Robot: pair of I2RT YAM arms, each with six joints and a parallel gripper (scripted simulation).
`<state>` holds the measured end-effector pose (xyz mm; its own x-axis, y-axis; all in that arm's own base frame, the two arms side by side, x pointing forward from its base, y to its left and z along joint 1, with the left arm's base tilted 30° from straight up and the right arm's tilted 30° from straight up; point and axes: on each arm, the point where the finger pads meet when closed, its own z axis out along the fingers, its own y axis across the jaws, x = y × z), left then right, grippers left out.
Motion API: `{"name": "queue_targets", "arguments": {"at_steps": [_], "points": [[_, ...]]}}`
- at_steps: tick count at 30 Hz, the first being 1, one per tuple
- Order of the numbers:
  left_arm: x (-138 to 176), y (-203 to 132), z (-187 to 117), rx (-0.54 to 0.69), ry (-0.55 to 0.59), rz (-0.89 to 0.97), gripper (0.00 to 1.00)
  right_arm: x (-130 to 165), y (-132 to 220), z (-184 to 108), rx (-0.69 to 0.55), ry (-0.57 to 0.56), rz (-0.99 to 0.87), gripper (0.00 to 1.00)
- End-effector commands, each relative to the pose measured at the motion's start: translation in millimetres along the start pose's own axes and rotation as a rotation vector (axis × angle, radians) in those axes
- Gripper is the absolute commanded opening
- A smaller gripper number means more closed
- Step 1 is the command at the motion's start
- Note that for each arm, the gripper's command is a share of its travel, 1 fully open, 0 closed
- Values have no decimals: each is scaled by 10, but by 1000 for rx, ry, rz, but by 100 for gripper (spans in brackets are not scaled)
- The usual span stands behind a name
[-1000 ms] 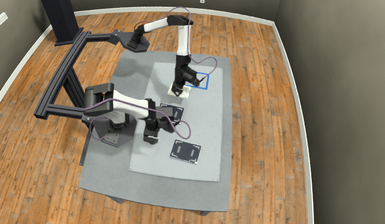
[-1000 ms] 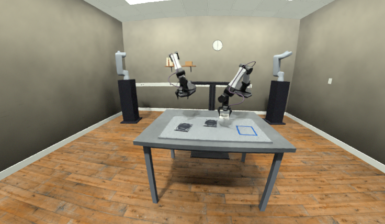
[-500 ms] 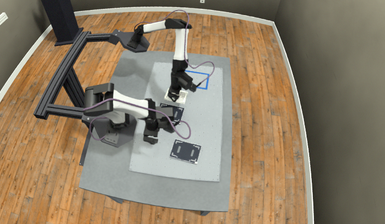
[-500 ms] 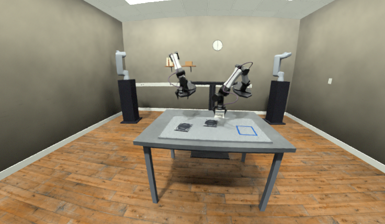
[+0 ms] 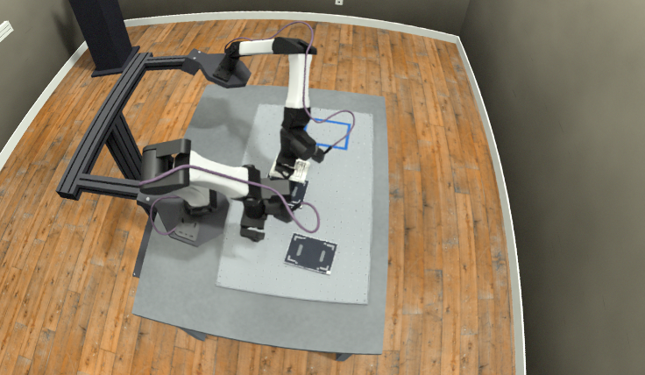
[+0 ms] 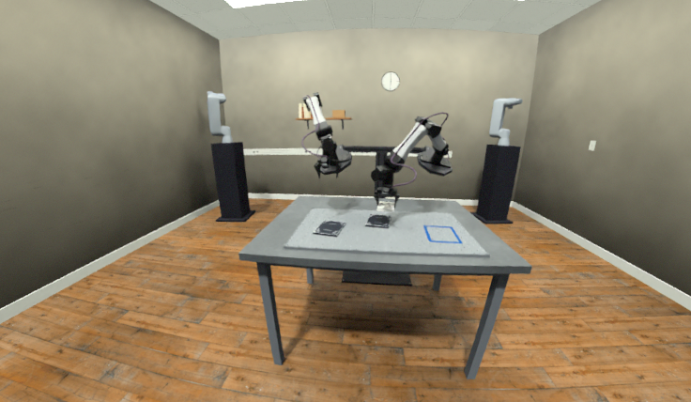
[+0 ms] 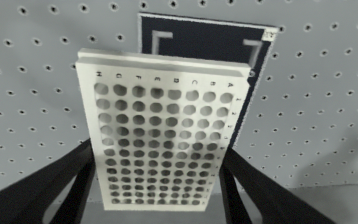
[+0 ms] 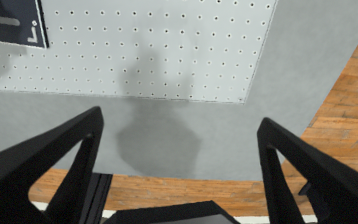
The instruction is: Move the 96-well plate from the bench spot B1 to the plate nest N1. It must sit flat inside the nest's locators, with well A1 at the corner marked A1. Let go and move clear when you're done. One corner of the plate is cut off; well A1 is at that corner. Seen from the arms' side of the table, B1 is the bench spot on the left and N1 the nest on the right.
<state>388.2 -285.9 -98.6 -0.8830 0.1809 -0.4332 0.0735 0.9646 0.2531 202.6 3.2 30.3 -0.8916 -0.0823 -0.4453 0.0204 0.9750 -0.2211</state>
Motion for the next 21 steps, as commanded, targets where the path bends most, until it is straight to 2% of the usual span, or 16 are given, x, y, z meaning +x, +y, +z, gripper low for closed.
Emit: {"name": "queue_targets", "arguments": {"at_steps": [1,11,15,17,21], "points": [[110,-177,-41,-8,10,16,0,-20,7,-5,-8,-7,-4,100],[188,-469,-54,-6,11,17,0,-20,7,-5,-8,-7,-4,100],[181,-480,-73,-1,9,14,0,-20,7,-5,-8,-7,-4,100],[74,-473,-166,13,-8,-3,0,-20,7,-5,-8,-7,-4,100],[73,-400,-98,6,0,-9,0,-20,7,-5,-8,-7,-4,100]]}}
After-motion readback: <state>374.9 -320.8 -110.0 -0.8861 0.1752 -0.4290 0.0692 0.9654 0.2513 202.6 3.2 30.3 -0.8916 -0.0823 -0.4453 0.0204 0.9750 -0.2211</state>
